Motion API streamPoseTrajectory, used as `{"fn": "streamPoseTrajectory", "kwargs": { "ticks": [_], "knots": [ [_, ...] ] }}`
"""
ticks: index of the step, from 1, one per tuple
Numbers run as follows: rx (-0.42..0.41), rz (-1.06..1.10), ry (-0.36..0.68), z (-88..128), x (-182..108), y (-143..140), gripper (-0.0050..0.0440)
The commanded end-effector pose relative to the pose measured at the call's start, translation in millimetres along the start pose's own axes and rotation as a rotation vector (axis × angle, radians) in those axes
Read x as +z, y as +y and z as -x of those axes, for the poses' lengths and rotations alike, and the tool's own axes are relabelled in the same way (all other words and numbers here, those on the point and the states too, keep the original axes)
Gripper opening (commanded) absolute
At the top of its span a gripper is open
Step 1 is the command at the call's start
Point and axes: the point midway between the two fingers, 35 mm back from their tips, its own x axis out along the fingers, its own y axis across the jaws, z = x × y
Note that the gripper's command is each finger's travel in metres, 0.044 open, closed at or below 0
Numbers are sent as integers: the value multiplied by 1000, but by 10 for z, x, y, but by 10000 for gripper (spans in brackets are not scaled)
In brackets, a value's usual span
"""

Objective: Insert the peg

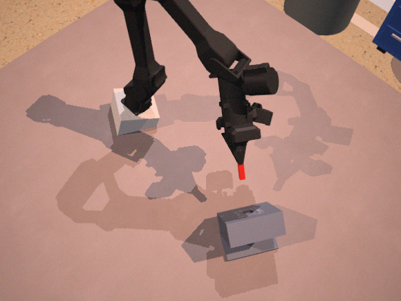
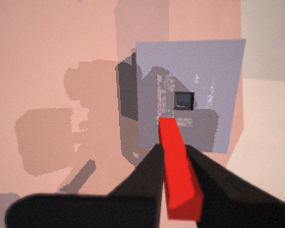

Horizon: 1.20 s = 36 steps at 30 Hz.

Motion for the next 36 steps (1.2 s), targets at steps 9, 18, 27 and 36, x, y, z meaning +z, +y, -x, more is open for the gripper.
{"fn": "streamPoseTrajectory", "kwargs": {
  "ticks": [9,18,27,36],
  "knots": [
    [-60,-1,-20,-89,28,-105,0],
    [-86,4,-27,-162,32,-134,0],
    [-116,9,-33,-241,29,-161,0],
    [-145,14,-37,-314,19,-177,0]
  ]
}}
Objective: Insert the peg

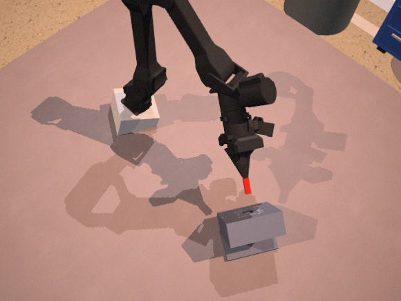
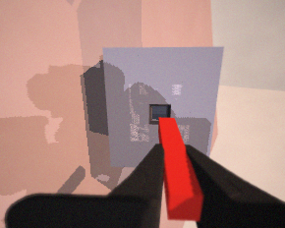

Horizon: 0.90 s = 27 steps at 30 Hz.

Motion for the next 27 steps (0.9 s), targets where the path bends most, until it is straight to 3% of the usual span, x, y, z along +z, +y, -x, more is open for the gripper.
{"fn": "streamPoseTrajectory", "kwargs": {
  "ticks": [1,27],
  "knots": [
    [-24,0,0,-33,-10,-32,0],
    [-62,7,-5,-125,-37,3,0]
  ]
}}
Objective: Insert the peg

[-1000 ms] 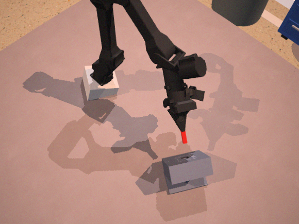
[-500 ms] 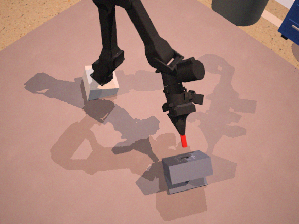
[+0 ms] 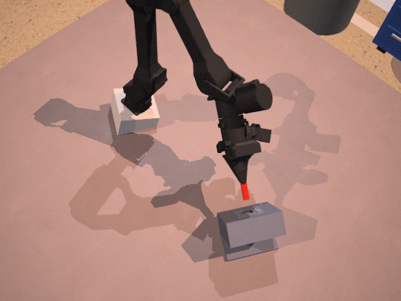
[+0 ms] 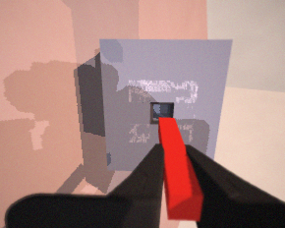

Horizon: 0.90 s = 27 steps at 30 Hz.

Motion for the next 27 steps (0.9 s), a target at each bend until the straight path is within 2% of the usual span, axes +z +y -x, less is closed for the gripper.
{"fn": "streamPoseTrajectory", "kwargs": {
  "ticks": [1,14,27],
  "knots": [
    [-17,-6,-5,3,22,-57,0],
    [-18,-6,-5,-222,27,-59,0],
    [-17,-6,-5,-183,43,-66,0]
  ]
}}
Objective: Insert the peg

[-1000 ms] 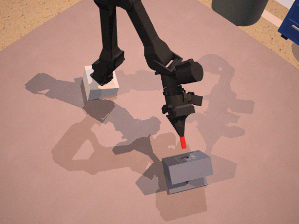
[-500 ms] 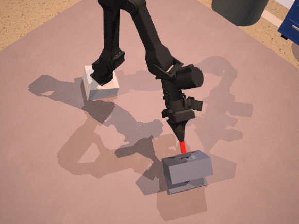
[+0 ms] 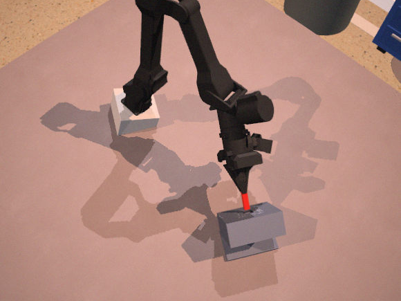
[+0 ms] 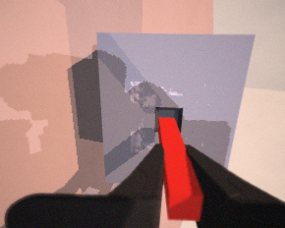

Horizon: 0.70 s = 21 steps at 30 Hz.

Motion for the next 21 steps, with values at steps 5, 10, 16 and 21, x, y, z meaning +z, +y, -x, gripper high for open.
{"fn": "streamPoseTrajectory", "kwargs": {
  "ticks": [5,10,16,21],
  "knots": [
    [-23,-15,-16,55,62,-126,0],
    [-23,-15,-16,55,60,-142,0],
    [-23,-15,-16,54,54,-129,0],
    [-23,-15,-16,54,47,-102,0]
  ]
}}
